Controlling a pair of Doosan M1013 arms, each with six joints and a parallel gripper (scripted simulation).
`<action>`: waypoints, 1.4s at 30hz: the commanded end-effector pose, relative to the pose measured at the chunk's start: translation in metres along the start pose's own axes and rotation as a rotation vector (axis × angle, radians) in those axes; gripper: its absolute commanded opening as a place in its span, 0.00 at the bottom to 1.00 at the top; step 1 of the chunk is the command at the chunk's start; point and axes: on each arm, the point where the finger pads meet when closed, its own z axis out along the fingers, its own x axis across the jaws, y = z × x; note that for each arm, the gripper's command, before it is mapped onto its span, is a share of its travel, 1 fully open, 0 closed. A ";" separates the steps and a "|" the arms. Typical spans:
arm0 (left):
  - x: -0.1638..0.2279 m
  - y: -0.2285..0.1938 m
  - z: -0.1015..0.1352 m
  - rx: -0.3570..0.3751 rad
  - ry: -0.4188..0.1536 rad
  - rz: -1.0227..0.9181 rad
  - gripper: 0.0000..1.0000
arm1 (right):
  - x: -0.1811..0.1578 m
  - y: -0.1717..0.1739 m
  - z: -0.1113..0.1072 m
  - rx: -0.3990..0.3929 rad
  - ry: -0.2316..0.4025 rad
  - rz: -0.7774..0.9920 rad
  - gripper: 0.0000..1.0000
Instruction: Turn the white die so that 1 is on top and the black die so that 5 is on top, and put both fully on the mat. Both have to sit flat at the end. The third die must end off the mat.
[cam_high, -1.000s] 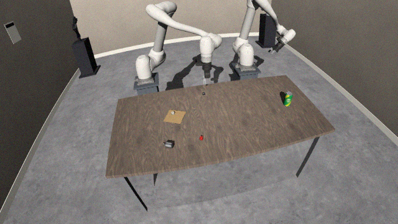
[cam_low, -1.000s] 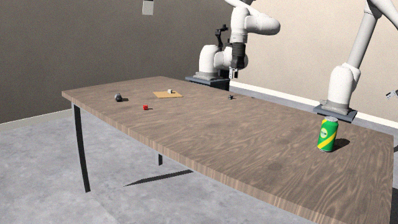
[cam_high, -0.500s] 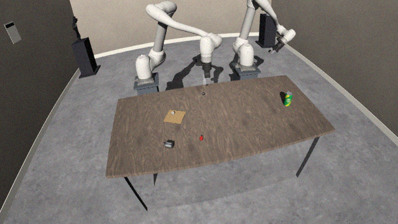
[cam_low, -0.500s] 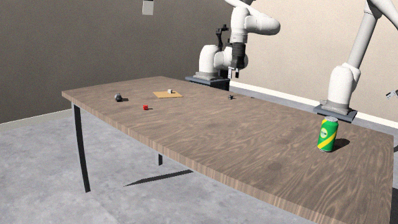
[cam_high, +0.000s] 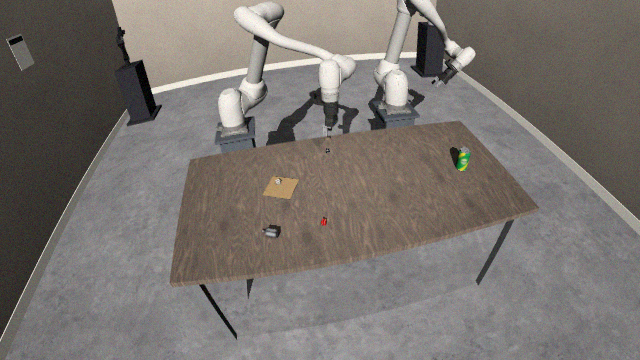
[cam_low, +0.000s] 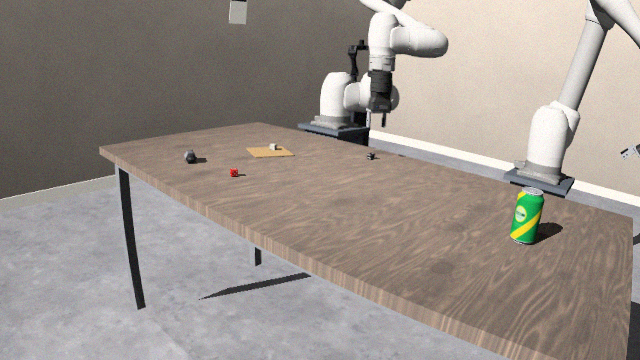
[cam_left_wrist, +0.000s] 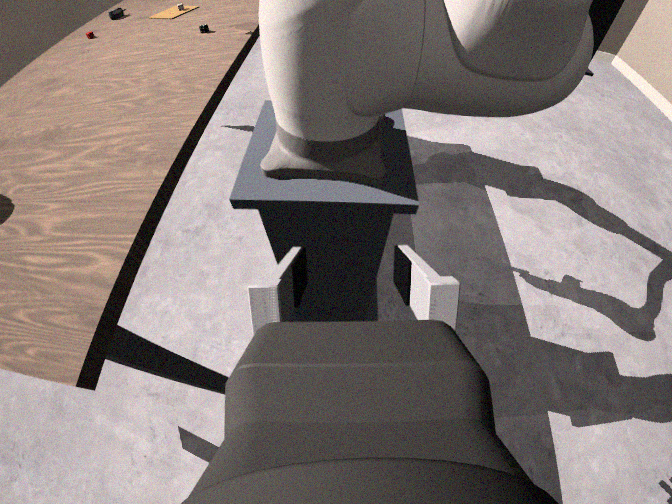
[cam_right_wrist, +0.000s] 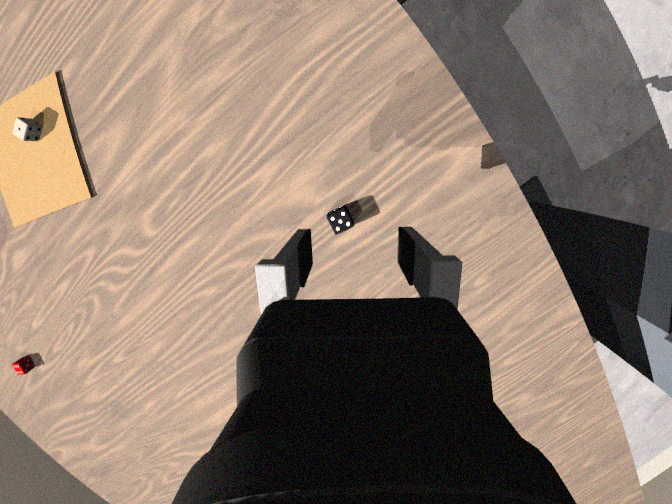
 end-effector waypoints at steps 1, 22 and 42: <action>0.000 0.000 0.000 -0.001 0.000 0.000 1.00 | 0.002 -0.001 0.001 -0.001 -0.009 0.108 1.00; 0.000 0.000 0.000 -0.001 0.000 0.000 1.00 | 0.011 -0.005 0.014 -0.005 -0.008 0.982 1.00; 0.000 0.000 0.000 -0.001 0.000 0.000 1.00 | 0.006 0.000 0.025 -0.008 -0.006 1.790 1.00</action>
